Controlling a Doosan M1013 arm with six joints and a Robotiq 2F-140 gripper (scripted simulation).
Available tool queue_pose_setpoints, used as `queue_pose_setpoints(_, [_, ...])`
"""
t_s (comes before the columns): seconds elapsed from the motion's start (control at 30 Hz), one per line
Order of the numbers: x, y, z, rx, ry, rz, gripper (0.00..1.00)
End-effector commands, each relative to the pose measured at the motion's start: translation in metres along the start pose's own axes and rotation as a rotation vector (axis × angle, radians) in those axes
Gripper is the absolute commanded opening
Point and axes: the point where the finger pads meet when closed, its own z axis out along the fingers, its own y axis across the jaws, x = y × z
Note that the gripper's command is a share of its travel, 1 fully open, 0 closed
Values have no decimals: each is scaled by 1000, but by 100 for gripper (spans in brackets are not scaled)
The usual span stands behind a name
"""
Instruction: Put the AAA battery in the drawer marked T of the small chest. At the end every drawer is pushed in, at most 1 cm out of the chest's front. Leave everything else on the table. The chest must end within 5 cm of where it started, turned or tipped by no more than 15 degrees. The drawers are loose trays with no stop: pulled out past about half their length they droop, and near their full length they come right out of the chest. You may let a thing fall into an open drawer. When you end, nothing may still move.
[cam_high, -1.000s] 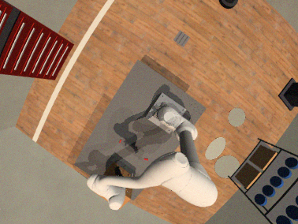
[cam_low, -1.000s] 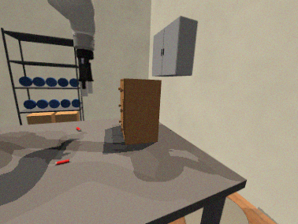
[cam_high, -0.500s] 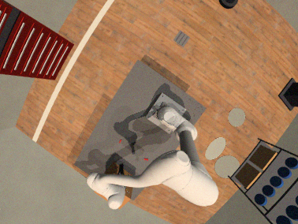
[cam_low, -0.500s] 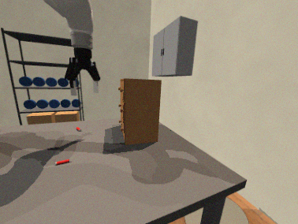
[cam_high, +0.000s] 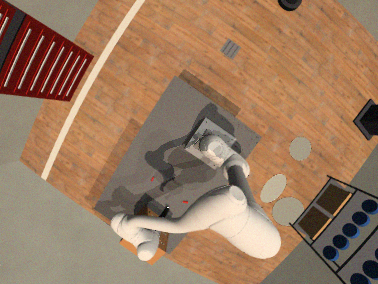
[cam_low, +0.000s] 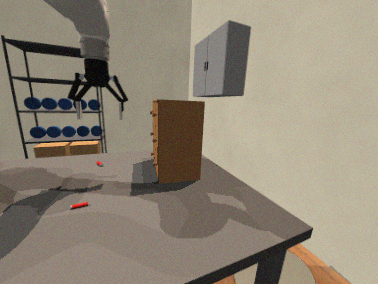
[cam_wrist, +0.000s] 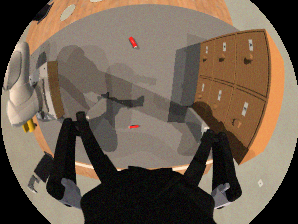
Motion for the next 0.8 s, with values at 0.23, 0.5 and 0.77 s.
queue_pose_setpoints(0.23, [-7, -17, 2, -9, -8, 730, 100])
queue_pose_setpoints(0.5, [-10, -24, 2, -17, -12, 1312, 100])
queue_pose_setpoints(0.77, [-10, -26, 2, -27, -23, 1517, 100])
